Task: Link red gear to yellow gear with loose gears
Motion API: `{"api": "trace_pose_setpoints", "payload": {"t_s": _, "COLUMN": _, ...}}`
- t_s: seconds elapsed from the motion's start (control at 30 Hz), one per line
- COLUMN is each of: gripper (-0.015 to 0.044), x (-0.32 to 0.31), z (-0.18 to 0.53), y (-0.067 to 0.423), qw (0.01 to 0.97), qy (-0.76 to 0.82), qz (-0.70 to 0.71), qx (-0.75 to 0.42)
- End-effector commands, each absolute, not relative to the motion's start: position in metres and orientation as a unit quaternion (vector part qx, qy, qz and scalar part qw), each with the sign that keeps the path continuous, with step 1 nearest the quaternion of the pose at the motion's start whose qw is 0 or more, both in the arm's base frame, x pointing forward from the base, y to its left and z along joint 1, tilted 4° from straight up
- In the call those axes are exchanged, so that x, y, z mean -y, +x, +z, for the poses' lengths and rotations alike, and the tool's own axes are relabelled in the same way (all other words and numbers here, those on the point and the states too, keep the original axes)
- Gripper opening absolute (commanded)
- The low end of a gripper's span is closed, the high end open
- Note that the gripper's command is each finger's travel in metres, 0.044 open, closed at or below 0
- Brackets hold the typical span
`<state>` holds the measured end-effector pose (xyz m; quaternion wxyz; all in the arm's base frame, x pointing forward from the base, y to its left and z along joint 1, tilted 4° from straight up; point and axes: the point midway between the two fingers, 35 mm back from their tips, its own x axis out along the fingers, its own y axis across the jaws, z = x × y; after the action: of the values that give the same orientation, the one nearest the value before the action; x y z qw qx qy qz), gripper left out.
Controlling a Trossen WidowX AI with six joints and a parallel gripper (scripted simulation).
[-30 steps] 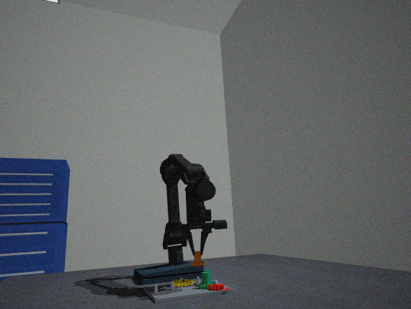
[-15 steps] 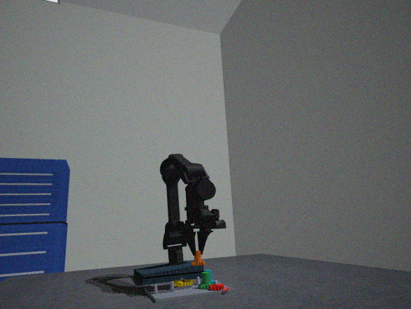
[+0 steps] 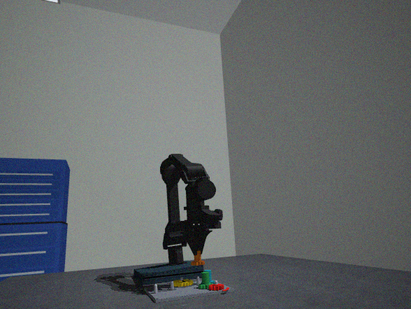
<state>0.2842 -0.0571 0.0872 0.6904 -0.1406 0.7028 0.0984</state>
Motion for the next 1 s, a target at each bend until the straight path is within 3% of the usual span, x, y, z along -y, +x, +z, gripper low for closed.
{"api": "trace_pose_setpoints", "payload": {"t_s": 0.0, "gripper": 0.0, "x": 0.058, "z": 0.087, "y": 0.284, "qw": 0.686, "qy": -0.155, "qz": 0.11, "qx": -0.702}}
{"api": "trace_pose_setpoints", "payload": {"t_s": 0.57, "gripper": 0.0, "x": 0.059, "z": 0.069, "y": 0.283, "qw": 0.658, "qy": -0.247, "qz": 0.204, "qx": -0.681}}
{"api": "trace_pose_setpoints", "payload": {"t_s": 0.97, "gripper": 0.0, "x": 0.06, "z": 0.054, "y": 0.284, "qw": 0.674, "qy": -0.201, "qz": 0.156, "qx": -0.694}}
